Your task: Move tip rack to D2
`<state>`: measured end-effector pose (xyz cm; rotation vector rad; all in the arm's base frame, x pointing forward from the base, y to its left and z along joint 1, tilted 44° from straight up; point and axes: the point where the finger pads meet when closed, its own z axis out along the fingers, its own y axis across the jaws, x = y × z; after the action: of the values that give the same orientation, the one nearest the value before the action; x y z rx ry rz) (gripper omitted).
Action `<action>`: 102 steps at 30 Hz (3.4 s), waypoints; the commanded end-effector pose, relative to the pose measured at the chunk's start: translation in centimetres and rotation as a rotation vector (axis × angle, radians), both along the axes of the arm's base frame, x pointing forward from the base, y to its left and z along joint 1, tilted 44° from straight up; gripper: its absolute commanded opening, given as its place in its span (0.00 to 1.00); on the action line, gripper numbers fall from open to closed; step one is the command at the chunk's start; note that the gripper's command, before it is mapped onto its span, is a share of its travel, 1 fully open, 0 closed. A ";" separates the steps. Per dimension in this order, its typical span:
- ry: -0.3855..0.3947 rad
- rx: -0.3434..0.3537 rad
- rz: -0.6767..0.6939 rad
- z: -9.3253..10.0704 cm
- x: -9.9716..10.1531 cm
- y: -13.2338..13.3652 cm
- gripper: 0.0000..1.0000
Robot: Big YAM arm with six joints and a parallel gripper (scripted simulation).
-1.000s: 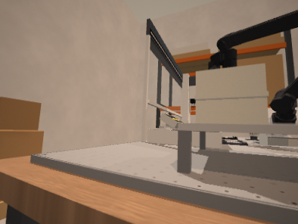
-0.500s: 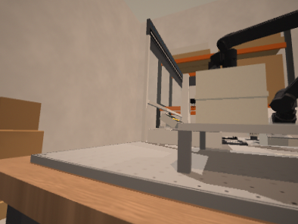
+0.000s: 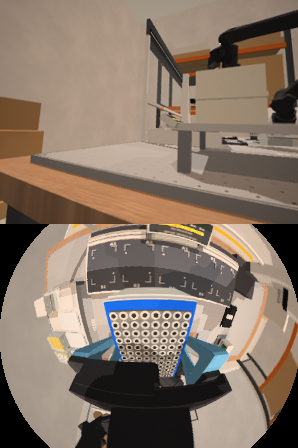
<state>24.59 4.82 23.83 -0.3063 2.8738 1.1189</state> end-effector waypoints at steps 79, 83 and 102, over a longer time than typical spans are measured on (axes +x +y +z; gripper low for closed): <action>0.103 0.022 -0.010 2.8 -1.9 3.2 0.00; 0.103 0.022 -0.010 2.8 -1.9 3.2 0.00; 0.040 0.015 -0.009 4.3 2.8 3.7 0.00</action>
<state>25.65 8.50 26.87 -0.3260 2.8851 1.1546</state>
